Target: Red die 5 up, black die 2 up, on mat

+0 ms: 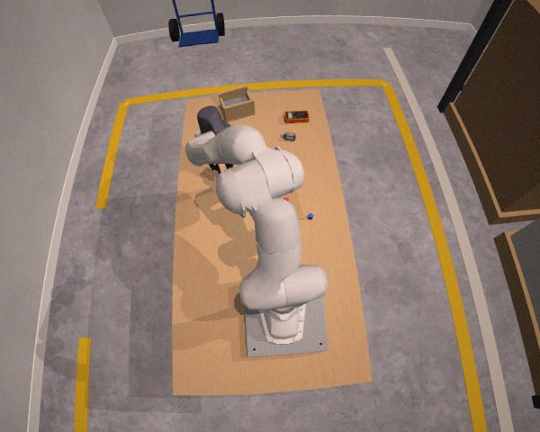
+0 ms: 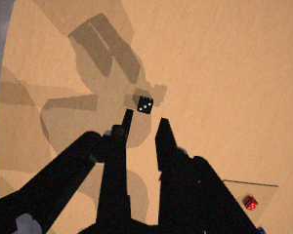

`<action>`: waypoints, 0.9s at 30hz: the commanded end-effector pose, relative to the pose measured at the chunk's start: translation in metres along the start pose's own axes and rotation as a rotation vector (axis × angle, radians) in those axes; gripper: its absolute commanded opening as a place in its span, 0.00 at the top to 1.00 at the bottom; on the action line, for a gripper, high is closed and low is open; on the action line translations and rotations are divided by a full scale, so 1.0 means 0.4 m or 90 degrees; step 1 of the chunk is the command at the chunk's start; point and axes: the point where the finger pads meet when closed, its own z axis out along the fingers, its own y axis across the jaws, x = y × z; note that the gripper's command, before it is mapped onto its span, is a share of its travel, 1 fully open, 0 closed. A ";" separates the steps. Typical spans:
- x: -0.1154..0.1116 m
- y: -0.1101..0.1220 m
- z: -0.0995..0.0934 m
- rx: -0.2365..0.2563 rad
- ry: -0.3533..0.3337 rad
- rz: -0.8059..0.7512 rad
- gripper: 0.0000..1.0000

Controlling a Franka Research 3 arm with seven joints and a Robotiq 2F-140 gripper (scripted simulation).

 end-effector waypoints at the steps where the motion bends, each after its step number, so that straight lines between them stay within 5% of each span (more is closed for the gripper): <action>1: -0.001 -0.001 0.001 0.001 -0.002 0.006 0.71; 27: 0.000 -0.001 0.055 0.001 -0.002 0.006 0.71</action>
